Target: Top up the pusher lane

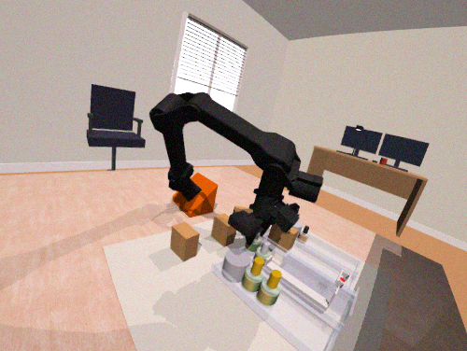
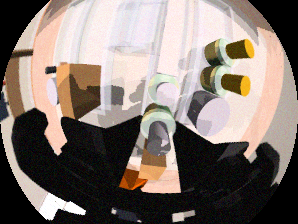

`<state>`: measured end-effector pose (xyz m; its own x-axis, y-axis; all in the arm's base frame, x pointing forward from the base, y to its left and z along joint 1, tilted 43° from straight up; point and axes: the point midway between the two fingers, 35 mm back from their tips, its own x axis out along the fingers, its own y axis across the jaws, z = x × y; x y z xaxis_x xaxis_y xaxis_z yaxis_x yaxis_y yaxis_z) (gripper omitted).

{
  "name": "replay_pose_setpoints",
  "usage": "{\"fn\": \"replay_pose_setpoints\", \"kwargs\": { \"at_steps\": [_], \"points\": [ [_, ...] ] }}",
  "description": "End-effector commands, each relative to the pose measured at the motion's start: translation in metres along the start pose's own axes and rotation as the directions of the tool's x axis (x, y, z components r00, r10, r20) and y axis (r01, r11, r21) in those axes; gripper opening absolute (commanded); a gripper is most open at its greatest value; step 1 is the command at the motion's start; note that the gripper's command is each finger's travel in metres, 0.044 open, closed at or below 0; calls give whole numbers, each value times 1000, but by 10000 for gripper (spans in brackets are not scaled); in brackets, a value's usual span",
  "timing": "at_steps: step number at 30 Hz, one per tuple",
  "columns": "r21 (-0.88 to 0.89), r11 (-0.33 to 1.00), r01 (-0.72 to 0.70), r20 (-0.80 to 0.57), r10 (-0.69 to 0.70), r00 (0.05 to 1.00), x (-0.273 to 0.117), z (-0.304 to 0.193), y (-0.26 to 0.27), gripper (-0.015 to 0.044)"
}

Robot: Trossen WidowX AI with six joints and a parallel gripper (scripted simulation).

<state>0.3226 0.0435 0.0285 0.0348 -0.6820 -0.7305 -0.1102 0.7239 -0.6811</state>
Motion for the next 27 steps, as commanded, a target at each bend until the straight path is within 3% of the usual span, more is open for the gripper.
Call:
{"fn": "replay_pose_setpoints", "kwargs": {
  "at_steps": [1, 27],
  "points": [
    [11, 1000, -1, 28, 0, 1000, -5, 8, -1, 0],
    [11, 1000, -1, 28, 0, 1000, -5, 11, -1, 0]
  ]
}}
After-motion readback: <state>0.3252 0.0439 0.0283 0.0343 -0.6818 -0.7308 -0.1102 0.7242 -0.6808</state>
